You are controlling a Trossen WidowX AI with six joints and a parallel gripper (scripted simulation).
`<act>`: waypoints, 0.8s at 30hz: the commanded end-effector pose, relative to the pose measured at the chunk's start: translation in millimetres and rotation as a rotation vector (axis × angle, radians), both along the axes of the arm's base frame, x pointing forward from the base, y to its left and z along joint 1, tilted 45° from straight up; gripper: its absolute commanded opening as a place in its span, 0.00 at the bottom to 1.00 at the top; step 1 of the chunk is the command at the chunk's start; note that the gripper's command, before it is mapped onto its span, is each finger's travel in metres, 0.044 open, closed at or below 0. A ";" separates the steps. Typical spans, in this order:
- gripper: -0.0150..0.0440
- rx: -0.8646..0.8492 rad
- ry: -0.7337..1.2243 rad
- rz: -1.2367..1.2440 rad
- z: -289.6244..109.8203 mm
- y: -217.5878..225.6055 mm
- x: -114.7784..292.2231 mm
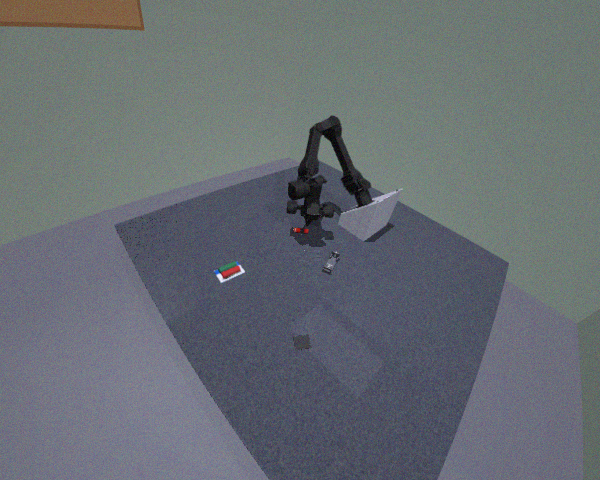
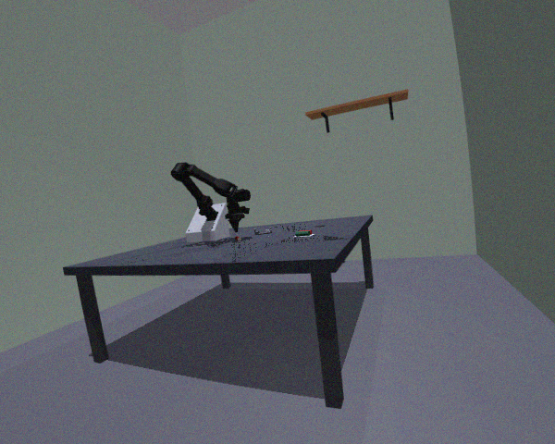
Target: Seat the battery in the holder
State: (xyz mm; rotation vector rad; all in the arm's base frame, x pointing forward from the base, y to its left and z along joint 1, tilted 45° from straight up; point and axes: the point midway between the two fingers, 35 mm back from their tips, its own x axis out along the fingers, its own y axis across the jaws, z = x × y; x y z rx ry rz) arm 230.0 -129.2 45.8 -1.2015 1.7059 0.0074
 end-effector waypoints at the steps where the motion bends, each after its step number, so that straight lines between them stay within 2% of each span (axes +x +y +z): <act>1: 0.25 0.003 -0.010 0.001 9.9 11.0 3.7; 10: 0.25 0.000 -0.003 0.002 54.9 52.9 1.3; 22: 0.25 -0.001 0.002 0.005 54.1 52.3 1.3; 24: 0.34 -0.001 0.039 0.043 53.0 50.7 2.1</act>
